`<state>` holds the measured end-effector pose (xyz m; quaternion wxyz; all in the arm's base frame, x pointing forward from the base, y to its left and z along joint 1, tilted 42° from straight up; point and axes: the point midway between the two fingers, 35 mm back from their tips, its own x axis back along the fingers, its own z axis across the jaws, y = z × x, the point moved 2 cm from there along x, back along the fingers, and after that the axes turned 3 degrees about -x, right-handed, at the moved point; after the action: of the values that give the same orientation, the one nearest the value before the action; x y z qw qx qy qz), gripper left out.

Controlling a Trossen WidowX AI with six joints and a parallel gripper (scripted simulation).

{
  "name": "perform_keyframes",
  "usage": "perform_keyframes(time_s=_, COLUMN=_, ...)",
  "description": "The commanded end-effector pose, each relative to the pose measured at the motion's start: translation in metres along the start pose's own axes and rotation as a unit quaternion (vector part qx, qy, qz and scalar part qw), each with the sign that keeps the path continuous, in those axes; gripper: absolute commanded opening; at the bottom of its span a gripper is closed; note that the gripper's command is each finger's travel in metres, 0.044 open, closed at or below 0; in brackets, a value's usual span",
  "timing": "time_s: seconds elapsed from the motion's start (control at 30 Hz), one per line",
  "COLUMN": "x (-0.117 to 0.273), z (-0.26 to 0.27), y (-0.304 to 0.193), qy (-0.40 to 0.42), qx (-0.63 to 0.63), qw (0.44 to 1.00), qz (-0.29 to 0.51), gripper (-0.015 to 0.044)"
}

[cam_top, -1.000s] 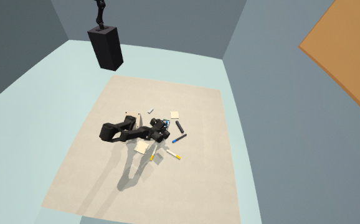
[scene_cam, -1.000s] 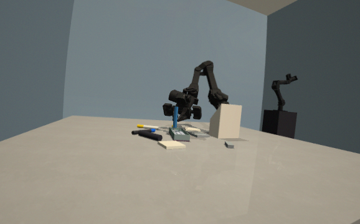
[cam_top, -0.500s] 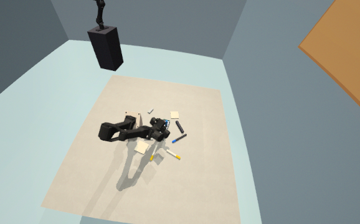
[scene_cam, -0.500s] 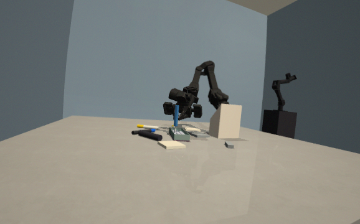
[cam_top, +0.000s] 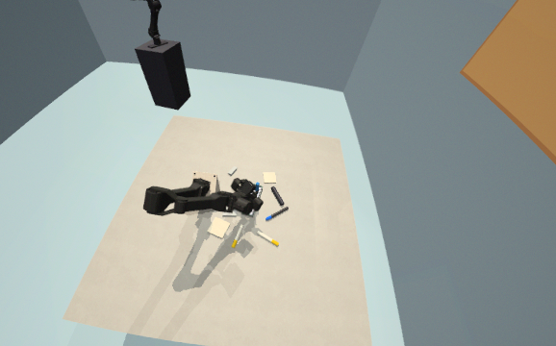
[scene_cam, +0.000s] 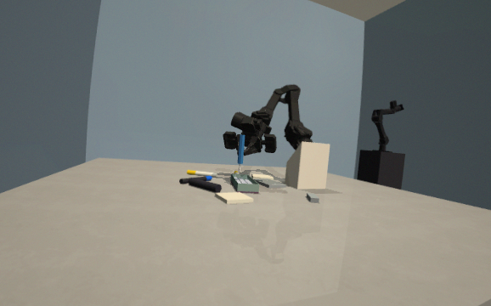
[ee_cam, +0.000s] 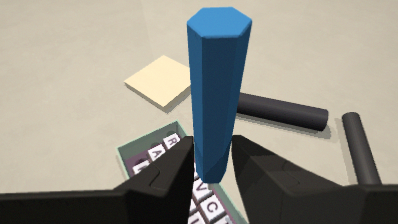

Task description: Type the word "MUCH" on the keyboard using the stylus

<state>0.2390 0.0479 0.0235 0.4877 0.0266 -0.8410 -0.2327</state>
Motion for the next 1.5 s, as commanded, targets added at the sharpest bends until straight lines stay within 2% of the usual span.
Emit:
perform_keyframes(time_s=0.0, x=0.0, z=0.0, y=0.0, qy=0.0, qx=0.001, qw=1.0, qz=0.0, gripper=0.0064)
perform_keyframes(time_s=0.1, x=0.002, z=-0.002, y=-0.001, qy=0.0, qx=0.001, qw=1.0, qz=0.0, gripper=0.0)
perform_keyframes(time_s=0.57, x=0.045, z=-0.027, y=-0.019, qy=-0.006, qx=0.0, qw=1.0, qz=0.0, gripper=0.0)
perform_keyframes(time_s=1.23, x=0.035, z=-0.028, y=-0.037, qy=-0.005, qx=0.0, qw=1.0, qz=0.001, gripper=0.0)
perform_keyframes(time_s=1.33, x=0.033, z=-0.028, y=-0.038, qy=-0.005, qx=0.001, qw=1.0, qz=0.001, gripper=0.0079)
perform_keyframes(time_s=1.47, x=0.032, z=-0.028, y=-0.039, qy=-0.005, qx=0.001, qw=1.0, qz=0.002, gripper=0.0081)
